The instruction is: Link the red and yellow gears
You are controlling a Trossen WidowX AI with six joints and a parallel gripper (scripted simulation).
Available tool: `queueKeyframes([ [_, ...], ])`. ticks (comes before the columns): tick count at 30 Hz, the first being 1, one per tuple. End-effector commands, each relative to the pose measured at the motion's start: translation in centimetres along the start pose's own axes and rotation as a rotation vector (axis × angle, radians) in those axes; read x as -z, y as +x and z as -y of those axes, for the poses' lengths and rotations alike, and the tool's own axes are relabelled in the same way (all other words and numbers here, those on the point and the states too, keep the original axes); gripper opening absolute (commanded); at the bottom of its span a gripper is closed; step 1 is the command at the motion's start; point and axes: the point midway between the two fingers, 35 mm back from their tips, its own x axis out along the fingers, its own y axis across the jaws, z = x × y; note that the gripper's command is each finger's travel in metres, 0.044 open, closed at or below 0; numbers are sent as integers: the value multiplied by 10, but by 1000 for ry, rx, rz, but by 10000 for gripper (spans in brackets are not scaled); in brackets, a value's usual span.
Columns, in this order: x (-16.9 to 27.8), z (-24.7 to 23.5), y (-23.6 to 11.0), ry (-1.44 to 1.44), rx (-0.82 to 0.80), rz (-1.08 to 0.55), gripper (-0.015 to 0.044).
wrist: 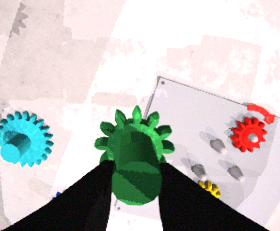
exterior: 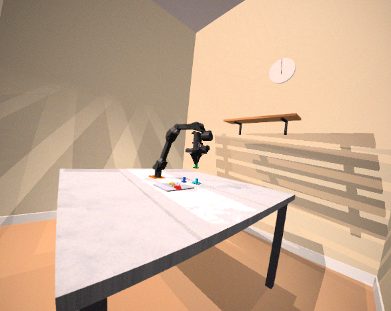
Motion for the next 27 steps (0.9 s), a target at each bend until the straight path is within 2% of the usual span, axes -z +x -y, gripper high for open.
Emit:
queueKeyframes([
  [1,2,8,4,-6,-2,4,0],
  [27,20,60,39,-7,4,-19,0],
])
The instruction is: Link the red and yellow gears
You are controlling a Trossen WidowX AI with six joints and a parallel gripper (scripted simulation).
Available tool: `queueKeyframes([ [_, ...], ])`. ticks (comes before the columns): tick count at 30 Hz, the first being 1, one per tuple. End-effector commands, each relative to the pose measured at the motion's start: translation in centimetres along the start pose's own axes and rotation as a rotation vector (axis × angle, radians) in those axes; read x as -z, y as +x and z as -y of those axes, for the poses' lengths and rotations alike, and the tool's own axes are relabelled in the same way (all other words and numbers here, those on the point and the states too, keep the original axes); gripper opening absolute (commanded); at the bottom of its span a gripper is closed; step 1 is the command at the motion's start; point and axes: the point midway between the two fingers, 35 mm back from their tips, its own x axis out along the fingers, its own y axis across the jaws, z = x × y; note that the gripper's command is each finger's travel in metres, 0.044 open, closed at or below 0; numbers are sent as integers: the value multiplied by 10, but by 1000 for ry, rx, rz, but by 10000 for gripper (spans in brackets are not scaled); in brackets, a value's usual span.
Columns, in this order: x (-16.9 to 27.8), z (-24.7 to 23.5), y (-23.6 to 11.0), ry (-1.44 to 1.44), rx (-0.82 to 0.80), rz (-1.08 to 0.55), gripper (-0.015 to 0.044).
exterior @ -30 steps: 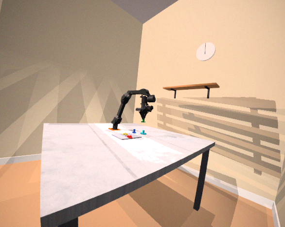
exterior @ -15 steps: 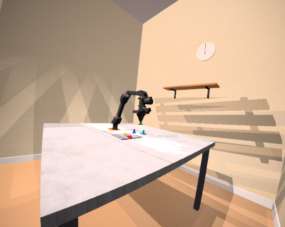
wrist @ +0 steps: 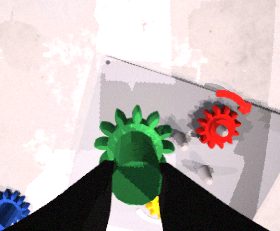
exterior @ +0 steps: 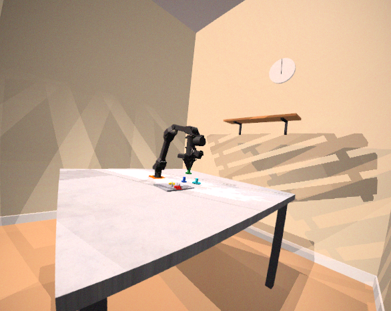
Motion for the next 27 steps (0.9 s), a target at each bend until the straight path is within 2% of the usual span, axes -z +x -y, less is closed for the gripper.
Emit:
queueKeyframes([
  [1,4,7,3,-6,-1,6,0],
  [27,30,47,34,-6,-2,-13,0],
])
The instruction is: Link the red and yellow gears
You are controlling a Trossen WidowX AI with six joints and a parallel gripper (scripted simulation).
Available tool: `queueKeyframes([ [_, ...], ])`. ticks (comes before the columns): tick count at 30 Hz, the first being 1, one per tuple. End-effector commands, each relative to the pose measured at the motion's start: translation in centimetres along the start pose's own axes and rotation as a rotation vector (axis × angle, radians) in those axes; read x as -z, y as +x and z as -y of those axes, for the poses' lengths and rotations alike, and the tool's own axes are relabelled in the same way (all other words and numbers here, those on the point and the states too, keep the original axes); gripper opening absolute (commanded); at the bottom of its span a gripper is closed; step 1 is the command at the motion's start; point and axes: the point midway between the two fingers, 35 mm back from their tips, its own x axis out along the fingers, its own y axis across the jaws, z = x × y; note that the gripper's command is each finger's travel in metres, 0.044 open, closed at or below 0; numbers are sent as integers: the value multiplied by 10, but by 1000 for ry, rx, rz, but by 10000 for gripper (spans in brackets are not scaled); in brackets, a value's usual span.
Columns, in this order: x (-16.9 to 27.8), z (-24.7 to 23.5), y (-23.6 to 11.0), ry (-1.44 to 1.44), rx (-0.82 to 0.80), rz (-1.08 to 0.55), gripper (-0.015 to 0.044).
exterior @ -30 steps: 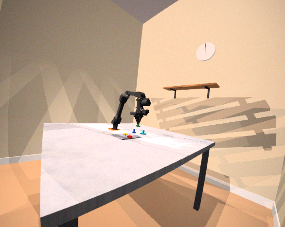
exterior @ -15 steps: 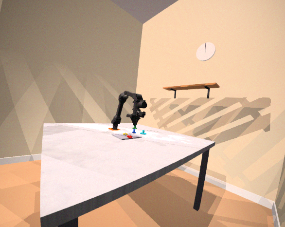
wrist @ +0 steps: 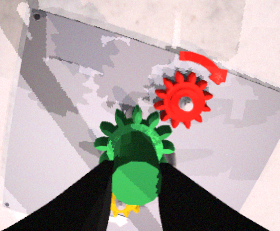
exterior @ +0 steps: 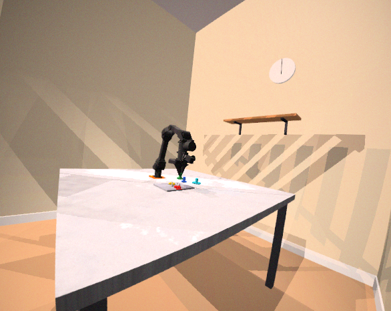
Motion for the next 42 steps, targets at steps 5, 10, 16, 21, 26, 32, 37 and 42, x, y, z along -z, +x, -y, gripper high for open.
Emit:
queueKeyframes([
  [5,2,1,-1,-9,-1,10,0],
  [10,2,1,-1,-9,-1,10,0],
  [16,2,1,-1,-9,-1,10,0],
  [21,1,1,0,-17,-1,10,0],
  [26,1,1,4,-95,0,10,0],
  [32,2,1,13,-212,0,10,0],
  [37,2,1,21,-228,0,10,0],
  [42,1,1,26,-178,0,10,0],
])
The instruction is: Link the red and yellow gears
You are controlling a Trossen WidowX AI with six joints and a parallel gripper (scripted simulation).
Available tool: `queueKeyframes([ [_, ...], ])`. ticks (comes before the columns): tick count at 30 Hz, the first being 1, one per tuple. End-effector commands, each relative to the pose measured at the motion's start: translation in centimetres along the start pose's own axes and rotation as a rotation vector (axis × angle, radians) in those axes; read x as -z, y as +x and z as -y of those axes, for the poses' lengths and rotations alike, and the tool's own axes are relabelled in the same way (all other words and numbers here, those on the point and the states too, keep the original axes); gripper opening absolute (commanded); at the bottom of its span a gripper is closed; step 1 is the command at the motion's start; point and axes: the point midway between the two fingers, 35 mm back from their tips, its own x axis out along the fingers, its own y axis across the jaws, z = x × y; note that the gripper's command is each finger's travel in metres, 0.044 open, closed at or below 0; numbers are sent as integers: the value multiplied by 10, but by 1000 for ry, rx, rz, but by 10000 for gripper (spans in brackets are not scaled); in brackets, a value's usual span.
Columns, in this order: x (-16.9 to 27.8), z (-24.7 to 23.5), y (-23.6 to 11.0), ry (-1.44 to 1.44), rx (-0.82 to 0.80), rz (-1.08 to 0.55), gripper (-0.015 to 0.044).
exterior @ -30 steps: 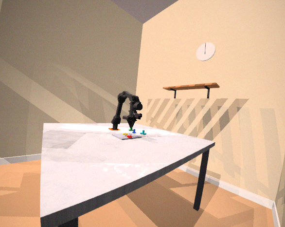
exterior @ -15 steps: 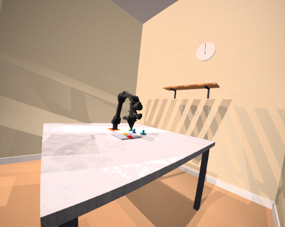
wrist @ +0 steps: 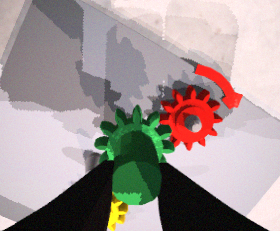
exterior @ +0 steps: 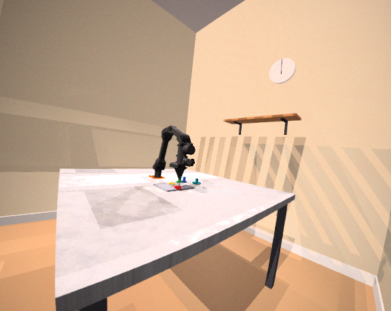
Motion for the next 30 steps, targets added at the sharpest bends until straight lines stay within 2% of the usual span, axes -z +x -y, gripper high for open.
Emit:
queueKeyframes([
  [1,0,0,6,46,-4,1,0],
  [11,0,-1,22,307,-4,0,0],
  [17,0,-1,19,444,-4,0,0],
  [30,-1,-1,21,212,-4,0,0],
])
